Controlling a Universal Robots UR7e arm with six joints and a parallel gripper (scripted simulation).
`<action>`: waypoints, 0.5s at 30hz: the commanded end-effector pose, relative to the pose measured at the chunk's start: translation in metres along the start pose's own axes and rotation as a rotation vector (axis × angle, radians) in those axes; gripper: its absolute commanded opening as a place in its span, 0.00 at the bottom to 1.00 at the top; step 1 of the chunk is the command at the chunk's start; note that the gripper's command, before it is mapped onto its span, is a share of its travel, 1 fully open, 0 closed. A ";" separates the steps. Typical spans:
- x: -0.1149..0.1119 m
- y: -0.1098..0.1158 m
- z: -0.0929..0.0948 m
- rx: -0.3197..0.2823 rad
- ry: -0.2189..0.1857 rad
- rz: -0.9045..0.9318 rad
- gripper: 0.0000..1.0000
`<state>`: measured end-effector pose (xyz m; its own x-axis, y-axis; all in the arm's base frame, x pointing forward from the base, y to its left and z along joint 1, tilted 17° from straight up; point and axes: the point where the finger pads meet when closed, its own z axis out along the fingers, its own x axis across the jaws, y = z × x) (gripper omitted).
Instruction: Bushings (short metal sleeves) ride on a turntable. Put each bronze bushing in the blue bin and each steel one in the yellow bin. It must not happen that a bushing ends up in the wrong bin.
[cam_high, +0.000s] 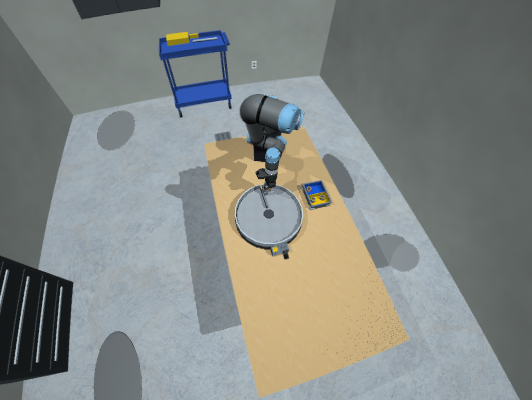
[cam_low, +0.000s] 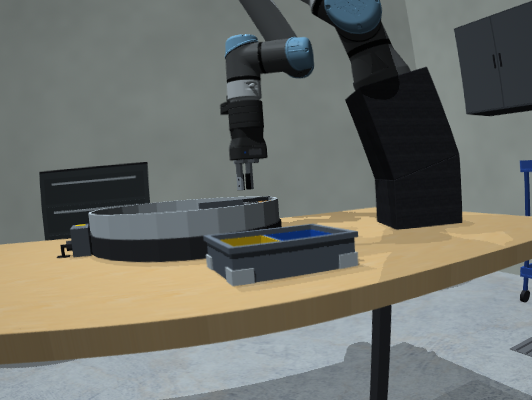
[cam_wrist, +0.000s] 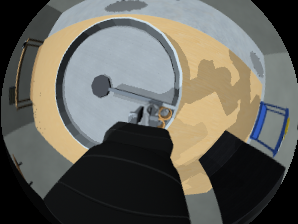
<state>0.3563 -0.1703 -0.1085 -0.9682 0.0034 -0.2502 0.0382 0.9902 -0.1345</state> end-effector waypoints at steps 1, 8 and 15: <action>0.000 0.000 0.007 0.001 -0.002 0.000 0.40; 0.000 -0.001 0.022 0.001 -0.002 -0.001 0.40; 0.000 -0.001 0.022 0.001 -0.002 -0.001 0.40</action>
<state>0.3614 -0.1739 -0.1288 -0.9681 0.0028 -0.2506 0.0378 0.9901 -0.1350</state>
